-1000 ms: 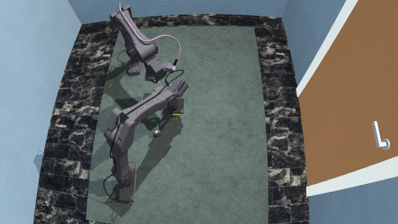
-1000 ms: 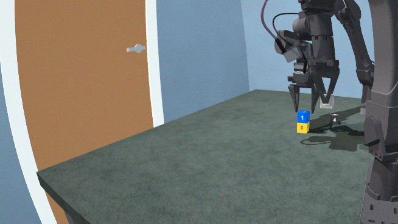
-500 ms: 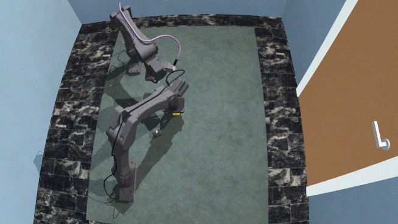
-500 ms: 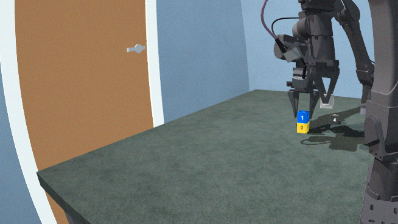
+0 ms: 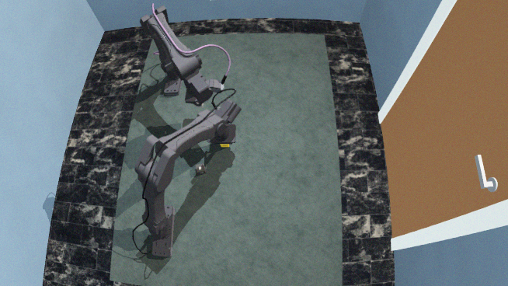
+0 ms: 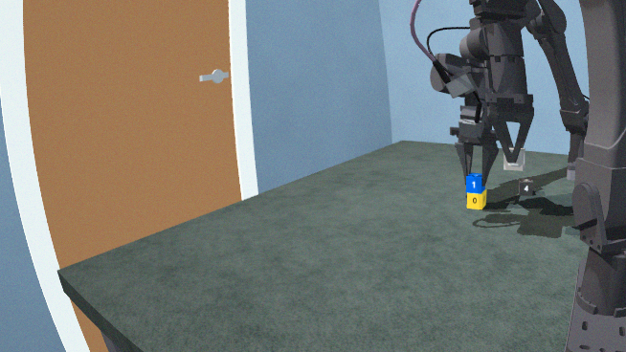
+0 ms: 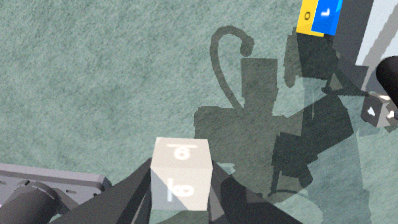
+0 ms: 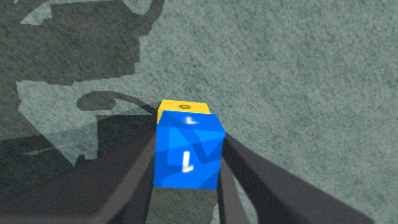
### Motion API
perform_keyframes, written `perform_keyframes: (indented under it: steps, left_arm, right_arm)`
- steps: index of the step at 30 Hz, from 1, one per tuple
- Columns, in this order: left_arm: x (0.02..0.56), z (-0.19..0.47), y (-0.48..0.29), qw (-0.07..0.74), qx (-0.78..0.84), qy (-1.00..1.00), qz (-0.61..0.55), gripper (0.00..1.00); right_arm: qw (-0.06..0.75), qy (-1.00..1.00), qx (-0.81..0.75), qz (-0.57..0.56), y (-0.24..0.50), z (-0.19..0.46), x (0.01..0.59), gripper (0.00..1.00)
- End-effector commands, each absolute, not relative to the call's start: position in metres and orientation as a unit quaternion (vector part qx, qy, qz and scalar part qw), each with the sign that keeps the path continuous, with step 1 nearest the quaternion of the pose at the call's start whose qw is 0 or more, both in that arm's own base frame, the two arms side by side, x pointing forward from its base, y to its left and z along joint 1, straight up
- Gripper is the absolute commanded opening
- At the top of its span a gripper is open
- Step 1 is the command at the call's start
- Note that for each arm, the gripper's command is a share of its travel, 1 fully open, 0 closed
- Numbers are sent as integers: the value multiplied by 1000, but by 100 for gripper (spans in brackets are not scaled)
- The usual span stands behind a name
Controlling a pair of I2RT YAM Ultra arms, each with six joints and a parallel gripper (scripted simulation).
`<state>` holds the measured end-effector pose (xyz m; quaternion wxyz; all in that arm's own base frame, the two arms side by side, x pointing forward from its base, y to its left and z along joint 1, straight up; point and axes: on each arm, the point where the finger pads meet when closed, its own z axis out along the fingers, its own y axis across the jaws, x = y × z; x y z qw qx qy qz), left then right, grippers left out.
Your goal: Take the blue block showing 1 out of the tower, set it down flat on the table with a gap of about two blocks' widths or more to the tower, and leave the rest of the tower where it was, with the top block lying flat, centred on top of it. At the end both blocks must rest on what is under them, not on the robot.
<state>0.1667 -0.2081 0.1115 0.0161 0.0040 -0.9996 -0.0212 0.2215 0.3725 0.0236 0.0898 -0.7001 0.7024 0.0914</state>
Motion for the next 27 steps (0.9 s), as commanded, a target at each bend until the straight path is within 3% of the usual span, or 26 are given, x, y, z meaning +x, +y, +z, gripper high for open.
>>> perform_keyframes:
  steps: [1,4,6,7,8,10,11,27]
  left_arm:
    - [170,127,-214,-3,4,-1000,3,27]
    - [170,127,-214,-3,4,-1000,3,27]
    - [170,127,-214,-3,4,-1000,3,27]
    - [170,127,-214,-3,4,-1000,3,27]
    - [170,127,-214,-3,4,-1000,3,27]
    - [170,127,-214,-3,4,-1000,3,27]
    - [170,127,-214,-3,4,-1000,3,27]
    - [170,127,-214,-3,4,-1000,3,27]
  right_arm:
    - [104,701,-700,95,375,33,222,30]
    - [107,700,-699,95,375,34,223,26]
    - [106,700,-700,95,374,33,222,3]
    - [105,700,-700,95,374,33,222,0]
    - [105,700,-700,95,374,33,222,0]
    - [101,701,-700,94,373,37,221,23]
    - [100,701,-700,94,373,39,221,27]
    - [113,684,-713,100,357,68,246,27]
